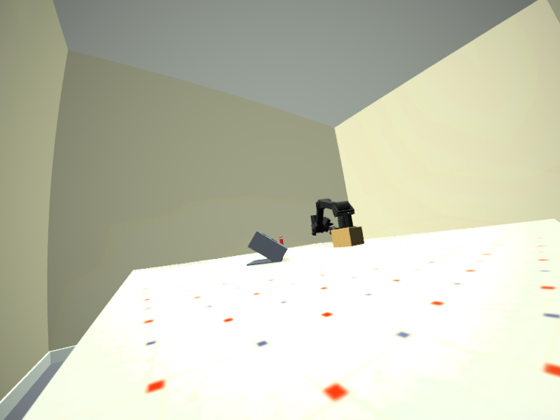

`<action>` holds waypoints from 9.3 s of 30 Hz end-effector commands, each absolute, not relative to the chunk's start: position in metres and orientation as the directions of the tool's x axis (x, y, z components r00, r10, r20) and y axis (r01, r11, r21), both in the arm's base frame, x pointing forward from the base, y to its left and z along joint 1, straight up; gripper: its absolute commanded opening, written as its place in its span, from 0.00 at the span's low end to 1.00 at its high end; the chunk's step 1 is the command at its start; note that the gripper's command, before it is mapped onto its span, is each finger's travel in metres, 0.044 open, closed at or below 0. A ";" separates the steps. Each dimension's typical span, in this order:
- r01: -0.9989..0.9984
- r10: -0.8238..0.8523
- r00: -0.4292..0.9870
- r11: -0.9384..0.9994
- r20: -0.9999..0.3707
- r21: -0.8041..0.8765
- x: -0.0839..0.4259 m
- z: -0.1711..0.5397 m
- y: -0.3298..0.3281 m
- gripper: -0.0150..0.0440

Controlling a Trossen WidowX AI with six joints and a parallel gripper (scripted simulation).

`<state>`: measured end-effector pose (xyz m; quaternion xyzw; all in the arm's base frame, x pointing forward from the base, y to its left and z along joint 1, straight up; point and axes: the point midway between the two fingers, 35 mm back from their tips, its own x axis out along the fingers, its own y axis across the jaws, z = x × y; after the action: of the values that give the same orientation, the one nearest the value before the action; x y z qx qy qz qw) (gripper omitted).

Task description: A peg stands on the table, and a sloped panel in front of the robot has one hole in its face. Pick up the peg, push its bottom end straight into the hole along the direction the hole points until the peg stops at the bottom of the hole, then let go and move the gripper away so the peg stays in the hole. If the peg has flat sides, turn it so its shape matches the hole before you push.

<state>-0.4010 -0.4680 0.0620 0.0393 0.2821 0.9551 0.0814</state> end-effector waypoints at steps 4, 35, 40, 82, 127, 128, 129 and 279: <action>-0.096 0.124 -0.992 -0.855 0.021 0.509 -0.387 0.065 -0.482 1.00; 0.487 -0.493 -0.850 -0.870 -0.184 0.084 -0.165 0.082 -0.600 1.00; 0.580 -0.569 -0.789 -0.814 -0.232 0.026 -0.123 0.082 -0.606 1.00; 0.969 -0.702 -0.143 0.044 -0.698 -0.242 0.195 0.063 -0.491 1.00; 0.513 -0.072 0.053 0.858 -0.996 -0.035 0.287 0.061 -0.166 1.00; 0.499 -0.056 0.047 0.866 -0.997 -0.025 0.285 0.061 -0.158 1.00; 0.484 -0.040 0.040 0.875 -0.998 -0.015 0.284 0.062 -0.151 1.00; -0.098 -0.125 0.058 0.987 -0.990 -0.130 0.306 0.086 -0.109 0.25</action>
<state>0.3045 -0.1128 0.0866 -0.0554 0.6858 -0.0243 0.7253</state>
